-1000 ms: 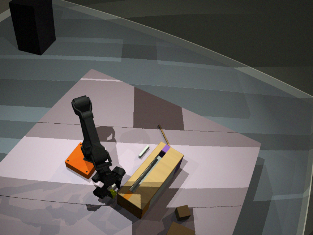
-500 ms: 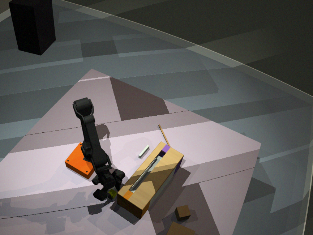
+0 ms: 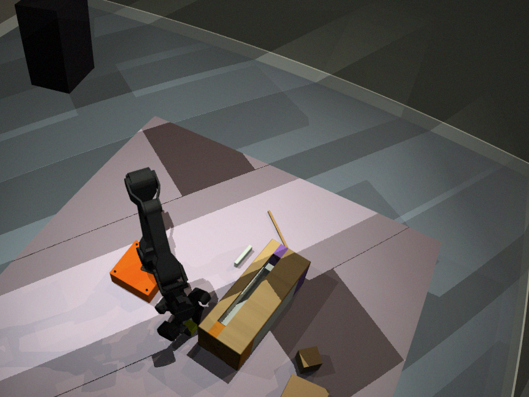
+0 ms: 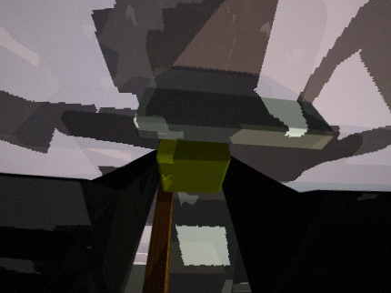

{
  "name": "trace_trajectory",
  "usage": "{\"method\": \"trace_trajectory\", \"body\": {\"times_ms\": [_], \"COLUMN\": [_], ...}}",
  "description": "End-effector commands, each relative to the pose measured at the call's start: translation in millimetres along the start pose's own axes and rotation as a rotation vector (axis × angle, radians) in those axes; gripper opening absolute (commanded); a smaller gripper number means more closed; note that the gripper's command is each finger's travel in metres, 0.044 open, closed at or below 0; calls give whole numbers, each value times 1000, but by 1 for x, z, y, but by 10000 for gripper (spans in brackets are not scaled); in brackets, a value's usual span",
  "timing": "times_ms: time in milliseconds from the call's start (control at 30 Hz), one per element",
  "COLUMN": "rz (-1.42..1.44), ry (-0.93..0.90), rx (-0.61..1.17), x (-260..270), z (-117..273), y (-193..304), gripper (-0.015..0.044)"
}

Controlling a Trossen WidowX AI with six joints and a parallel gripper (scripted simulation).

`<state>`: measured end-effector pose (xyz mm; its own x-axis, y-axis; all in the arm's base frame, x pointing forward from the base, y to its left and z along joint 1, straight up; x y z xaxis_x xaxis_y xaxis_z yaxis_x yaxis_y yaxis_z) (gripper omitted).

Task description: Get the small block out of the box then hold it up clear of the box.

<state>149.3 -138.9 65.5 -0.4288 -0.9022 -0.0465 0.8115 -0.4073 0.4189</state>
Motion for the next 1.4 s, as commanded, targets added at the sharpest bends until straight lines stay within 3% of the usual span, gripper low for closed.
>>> {"method": "trace_trajectory", "body": {"times_ms": [0,100,200,233,533,733,1067,1367], "rz": [7,7,6,5,1,-13,-169,-292], "ry": [5,5,4,4,1,-12,-142,-147], "rx": [3,3,3,3,1,3,37,83], "x": [0,0,0,0,-3,-2,13,3], "z": [0,0,6,10,54,60,91,119], "y": [0,0,4,7,24,28,56,72], "gripper": [101,81,3,0,0,0,0,0]}}
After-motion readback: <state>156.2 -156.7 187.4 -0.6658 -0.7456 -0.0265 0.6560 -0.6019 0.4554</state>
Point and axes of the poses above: the point midway between the two fingers, 35 mm back from their tips, its own z axis back along the fingers, its own x axis across the jaws, y = z × x, the point moved 8 cm from there along z, back along the fingers, and after that the axes turned 8 degrees about -z, right-handed, at the moved point
